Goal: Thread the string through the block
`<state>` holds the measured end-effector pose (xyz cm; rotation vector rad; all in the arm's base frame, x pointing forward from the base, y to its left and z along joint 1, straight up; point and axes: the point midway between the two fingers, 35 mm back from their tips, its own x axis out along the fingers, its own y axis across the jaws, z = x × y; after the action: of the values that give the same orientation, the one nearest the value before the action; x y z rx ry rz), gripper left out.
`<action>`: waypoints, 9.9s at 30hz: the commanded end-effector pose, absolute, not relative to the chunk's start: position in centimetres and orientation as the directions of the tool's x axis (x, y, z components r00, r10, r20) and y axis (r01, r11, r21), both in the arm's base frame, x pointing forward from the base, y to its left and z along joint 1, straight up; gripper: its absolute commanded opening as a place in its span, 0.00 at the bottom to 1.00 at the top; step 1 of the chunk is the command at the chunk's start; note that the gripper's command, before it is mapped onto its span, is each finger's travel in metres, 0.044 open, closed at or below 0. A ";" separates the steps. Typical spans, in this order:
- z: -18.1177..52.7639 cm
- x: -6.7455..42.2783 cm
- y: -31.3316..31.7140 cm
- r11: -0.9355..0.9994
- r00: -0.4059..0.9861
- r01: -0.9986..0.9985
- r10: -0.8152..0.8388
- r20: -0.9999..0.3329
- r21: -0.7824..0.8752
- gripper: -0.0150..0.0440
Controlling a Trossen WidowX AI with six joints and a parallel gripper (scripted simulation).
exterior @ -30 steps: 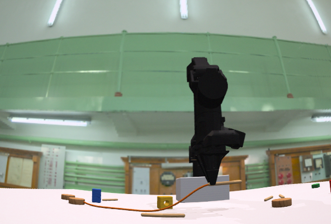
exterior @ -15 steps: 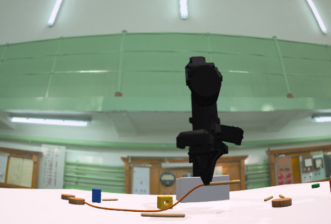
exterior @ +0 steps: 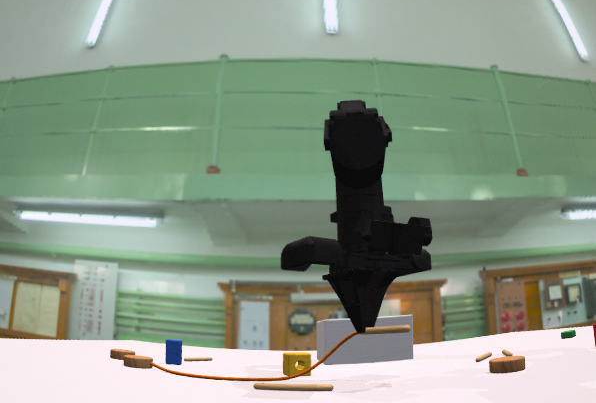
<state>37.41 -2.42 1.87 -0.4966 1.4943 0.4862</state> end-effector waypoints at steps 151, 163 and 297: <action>2.7 48.6 -8.5 -0.935 0.041 0.353 -0.011 -0.999 0.025 0.25; 2.5 49.2 -8.0 -0.936 0.043 0.352 -0.009 -0.999 0.024 0.25; -2.4 37.3 -7.9 -0.936 0.033 0.353 -0.010 -0.999 0.021 0.25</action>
<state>37.68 -7.77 -2.54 -2.4218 -0.4161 2.3529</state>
